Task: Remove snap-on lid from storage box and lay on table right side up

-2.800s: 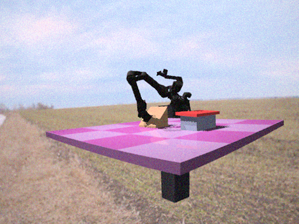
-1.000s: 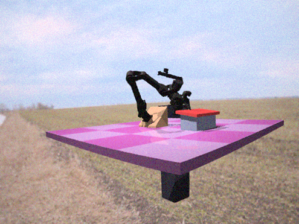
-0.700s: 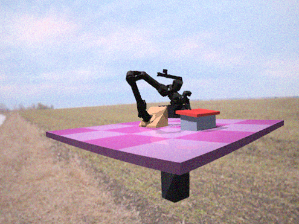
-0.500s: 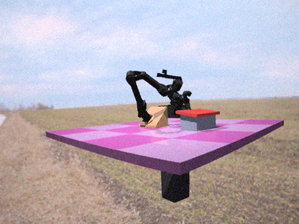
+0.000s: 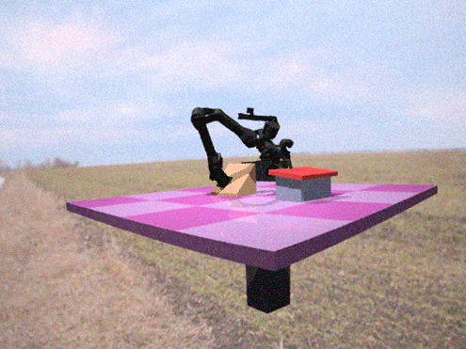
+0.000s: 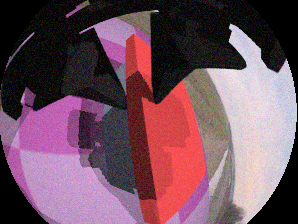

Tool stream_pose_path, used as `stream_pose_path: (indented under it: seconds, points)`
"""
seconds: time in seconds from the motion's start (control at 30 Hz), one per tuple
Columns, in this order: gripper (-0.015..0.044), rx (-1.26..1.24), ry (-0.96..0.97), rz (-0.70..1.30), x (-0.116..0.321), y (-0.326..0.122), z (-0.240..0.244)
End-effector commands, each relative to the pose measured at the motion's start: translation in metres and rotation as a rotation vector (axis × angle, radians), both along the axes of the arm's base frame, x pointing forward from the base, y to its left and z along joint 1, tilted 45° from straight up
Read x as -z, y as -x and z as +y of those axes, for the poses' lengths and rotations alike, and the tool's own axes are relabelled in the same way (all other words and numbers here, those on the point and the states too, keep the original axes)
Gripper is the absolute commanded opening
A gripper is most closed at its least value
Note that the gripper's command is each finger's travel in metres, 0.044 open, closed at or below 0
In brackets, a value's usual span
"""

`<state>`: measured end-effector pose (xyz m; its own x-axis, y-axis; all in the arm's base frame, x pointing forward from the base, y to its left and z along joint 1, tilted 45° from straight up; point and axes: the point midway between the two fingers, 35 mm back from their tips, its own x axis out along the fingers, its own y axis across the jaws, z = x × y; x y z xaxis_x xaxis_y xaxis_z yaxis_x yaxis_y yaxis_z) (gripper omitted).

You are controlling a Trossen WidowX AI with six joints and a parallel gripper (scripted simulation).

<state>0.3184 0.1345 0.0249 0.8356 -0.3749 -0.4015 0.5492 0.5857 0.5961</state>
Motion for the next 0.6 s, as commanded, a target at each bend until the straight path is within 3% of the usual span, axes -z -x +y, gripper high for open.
stream_pose_path:
  seconds: [0.0,0.57]
  points:
    - [0.0,-0.001,-0.001,0.0,-0.0001,-0.0012,0.0005]
    - [0.0,-0.001,-0.001,0.0,-0.0002,-0.0026,0.0007]
